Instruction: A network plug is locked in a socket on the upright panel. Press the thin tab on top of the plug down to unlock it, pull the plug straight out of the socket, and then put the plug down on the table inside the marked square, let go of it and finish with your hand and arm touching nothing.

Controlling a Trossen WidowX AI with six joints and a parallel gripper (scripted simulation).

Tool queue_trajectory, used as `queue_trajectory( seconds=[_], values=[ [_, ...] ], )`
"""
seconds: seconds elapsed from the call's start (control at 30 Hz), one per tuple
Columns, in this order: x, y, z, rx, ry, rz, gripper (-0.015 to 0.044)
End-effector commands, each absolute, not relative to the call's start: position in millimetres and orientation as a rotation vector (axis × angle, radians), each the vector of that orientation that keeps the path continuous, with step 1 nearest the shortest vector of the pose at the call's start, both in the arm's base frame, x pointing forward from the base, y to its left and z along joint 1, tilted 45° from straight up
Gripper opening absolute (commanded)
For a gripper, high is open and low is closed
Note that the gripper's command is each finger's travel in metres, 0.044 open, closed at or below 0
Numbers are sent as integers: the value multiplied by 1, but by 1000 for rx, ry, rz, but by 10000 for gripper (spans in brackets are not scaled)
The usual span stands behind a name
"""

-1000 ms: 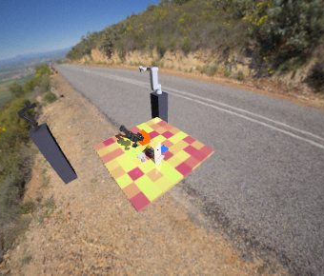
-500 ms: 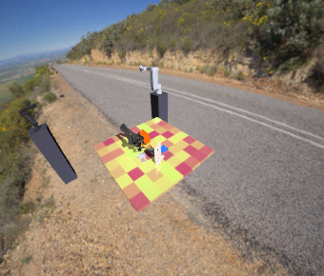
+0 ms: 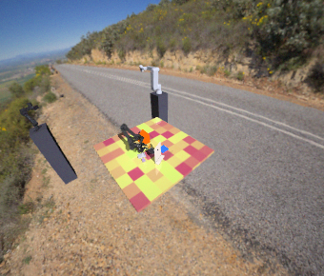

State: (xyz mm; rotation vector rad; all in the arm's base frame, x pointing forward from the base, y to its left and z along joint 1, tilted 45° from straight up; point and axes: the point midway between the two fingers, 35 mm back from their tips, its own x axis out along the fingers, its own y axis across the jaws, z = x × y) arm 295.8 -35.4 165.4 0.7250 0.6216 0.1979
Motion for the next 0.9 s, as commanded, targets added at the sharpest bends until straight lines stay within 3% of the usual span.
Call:
queue_trajectory(
  seconds=[0.0,0.87],
  values=[
    [293,-35,162,770,639,205,156],
    [351,-20,144,772,637,207,156]
  ],
)
